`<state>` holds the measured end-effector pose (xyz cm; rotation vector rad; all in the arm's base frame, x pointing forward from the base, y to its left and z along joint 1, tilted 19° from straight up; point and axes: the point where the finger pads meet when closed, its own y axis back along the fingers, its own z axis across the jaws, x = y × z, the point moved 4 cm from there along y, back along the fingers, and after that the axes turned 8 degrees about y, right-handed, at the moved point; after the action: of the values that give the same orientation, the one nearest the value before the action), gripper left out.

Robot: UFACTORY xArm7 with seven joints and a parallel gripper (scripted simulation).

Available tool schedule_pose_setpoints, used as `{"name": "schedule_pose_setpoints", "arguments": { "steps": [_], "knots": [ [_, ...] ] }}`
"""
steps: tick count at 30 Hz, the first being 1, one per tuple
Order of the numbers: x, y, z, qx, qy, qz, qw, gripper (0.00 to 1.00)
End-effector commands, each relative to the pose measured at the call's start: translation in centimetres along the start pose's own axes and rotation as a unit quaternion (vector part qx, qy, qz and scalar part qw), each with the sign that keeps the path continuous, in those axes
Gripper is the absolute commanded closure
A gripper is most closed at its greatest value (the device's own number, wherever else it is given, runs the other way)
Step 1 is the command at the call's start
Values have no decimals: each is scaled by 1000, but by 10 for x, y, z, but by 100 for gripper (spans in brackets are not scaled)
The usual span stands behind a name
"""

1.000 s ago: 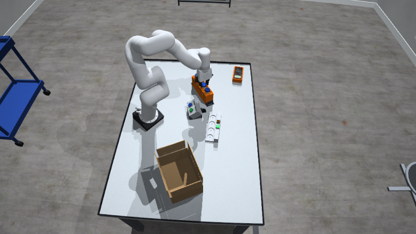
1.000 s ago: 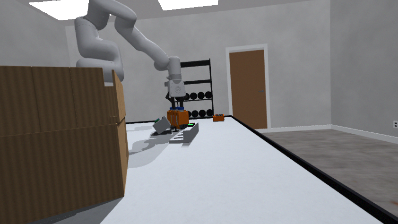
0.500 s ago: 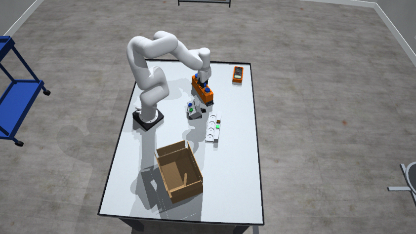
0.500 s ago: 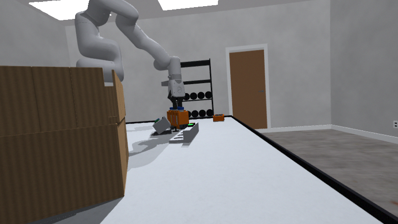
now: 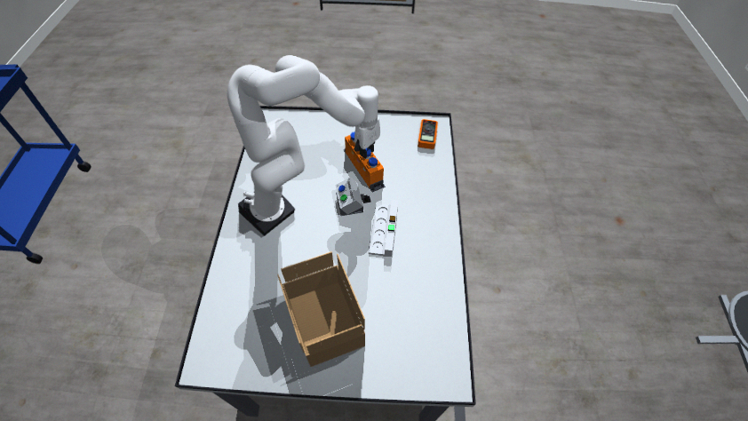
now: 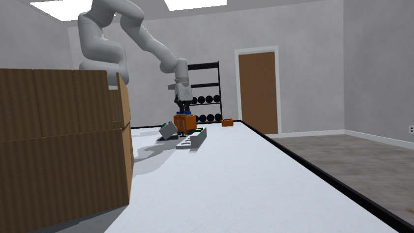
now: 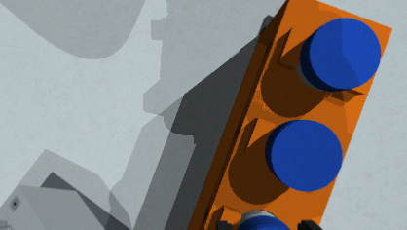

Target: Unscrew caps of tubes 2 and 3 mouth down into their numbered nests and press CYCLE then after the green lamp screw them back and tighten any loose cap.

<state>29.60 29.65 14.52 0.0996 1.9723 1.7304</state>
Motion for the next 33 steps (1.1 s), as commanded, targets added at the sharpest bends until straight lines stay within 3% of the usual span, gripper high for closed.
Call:
{"name": "schedule_pose_setpoints", "arguments": {
  "steps": [1, 9, 20, 25, 28, 29, 33],
  "knots": [
    [0, 1, 1, -2, -52, -1, 999, 100],
    [0, 1, 1, -2, -152, 0, 988, 100],
    [0, 0, 1, -2, -298, 0, 955, 100],
    [0, 0, 1, -2, -370, 0, 929, 100],
    [0, 0, 1, -2, -370, 0, 929, 100],
    [0, 0, 1, -2, -370, 0, 929, 54],
    [0, 0, 1, -2, -370, 0, 929, 54]
  ]
}}
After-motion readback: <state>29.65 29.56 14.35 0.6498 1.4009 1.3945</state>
